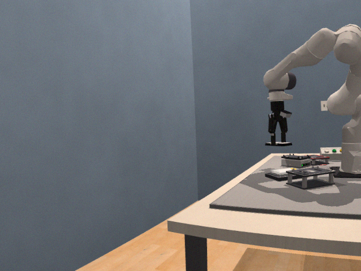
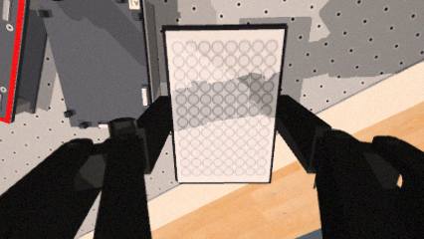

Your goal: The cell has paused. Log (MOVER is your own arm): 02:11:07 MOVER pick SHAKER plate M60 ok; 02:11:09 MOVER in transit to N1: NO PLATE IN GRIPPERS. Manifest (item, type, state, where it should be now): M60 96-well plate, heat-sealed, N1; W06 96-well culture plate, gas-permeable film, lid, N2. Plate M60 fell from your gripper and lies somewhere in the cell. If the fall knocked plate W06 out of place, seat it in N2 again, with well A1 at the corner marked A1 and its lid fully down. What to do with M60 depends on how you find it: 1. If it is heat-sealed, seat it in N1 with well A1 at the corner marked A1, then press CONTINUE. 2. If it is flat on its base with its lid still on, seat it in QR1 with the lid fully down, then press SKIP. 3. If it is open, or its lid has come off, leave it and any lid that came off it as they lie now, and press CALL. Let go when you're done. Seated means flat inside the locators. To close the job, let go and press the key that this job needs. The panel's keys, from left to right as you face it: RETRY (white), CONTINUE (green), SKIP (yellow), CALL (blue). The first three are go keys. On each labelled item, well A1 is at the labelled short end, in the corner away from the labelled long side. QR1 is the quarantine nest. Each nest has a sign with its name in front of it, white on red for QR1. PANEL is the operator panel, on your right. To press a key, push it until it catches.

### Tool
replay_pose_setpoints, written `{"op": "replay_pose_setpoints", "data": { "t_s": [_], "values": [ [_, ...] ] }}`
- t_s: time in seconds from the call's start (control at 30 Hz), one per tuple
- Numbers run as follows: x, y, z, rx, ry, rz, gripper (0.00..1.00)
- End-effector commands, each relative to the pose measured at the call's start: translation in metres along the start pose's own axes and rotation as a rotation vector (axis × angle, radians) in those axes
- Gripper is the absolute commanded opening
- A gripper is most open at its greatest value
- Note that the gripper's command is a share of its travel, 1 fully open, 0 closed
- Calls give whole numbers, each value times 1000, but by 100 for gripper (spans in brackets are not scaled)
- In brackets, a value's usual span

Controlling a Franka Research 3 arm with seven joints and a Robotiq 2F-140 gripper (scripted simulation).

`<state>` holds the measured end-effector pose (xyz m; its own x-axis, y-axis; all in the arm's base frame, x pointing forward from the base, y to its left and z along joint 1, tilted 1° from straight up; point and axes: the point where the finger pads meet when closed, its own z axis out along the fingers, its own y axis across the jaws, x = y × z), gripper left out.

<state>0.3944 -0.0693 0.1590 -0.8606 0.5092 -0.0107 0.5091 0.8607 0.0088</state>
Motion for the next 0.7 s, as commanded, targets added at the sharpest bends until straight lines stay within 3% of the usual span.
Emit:
{"op": "replay_pose_setpoints", "data": {
  "t_s": [0.0, 0.37, 0.67],
  "values": [
    [0, 0, 0, 3, 1, 1, 10],
    [3, 5, -1, 3, 0, -57, 10],
    [12, 23, -1, 4, 0, -251, 10]
  ]
}}
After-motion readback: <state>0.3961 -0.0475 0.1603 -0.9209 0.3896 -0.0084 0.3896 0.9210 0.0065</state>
